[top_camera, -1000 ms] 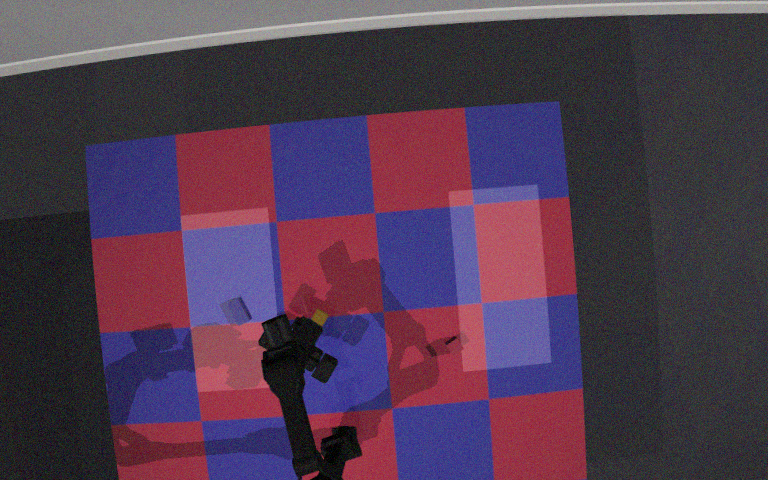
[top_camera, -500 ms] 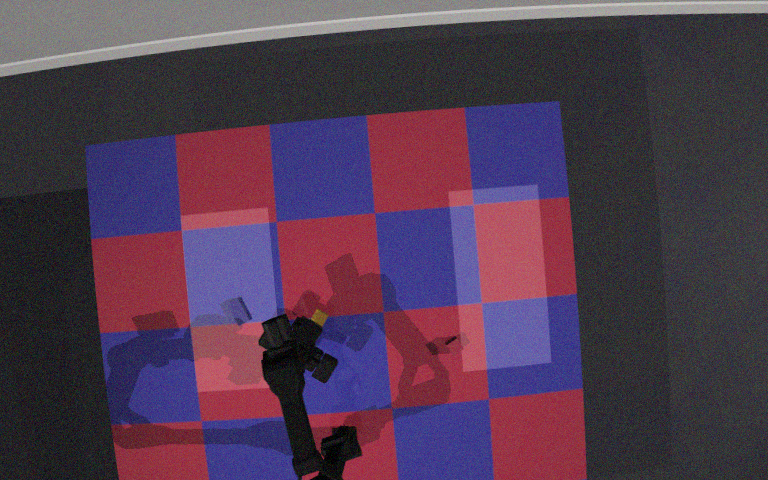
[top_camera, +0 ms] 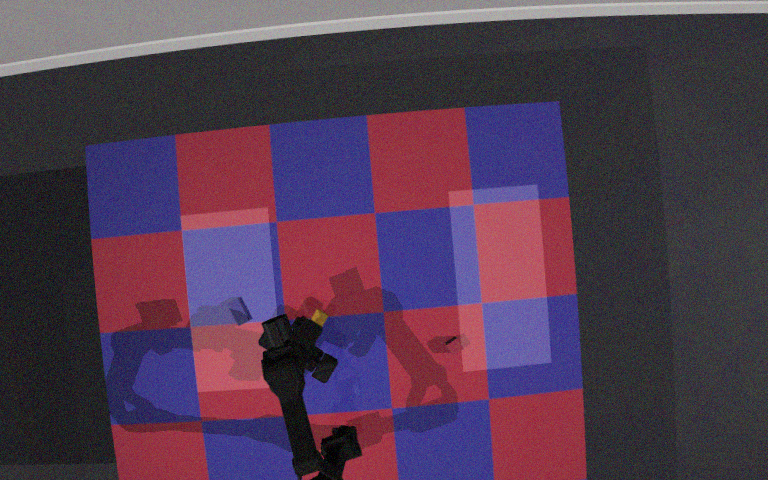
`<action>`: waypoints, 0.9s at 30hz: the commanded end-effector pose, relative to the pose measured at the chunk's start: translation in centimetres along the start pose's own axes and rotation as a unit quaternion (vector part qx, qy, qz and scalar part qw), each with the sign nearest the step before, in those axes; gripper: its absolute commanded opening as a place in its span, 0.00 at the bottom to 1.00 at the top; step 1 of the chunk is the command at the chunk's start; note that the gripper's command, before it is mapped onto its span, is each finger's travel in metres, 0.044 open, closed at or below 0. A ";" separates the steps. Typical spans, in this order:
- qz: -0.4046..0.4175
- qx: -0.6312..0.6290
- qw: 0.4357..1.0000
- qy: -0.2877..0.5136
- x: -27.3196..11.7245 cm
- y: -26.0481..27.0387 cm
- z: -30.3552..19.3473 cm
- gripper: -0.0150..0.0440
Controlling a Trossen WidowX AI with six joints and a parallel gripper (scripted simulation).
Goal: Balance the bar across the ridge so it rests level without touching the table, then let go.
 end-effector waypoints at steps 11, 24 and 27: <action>0.000 0.000 1.000 0.000 0.0 0.0 0.0 0.57; 0.000 0.000 1.000 0.000 0.0 0.0 0.0 0.70; 0.000 0.000 1.000 0.000 0.0 0.0 0.0 0.83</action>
Point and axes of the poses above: the point midway between the two fingers, 35 mm back from their tips, its own x axis out along the fingers, its own y axis across the jaws, z = x × y, the point moved 9 cm from there along -x, back along the fingers, and after that the axes turned 2 degrees about -x, right-handed, at the moved point
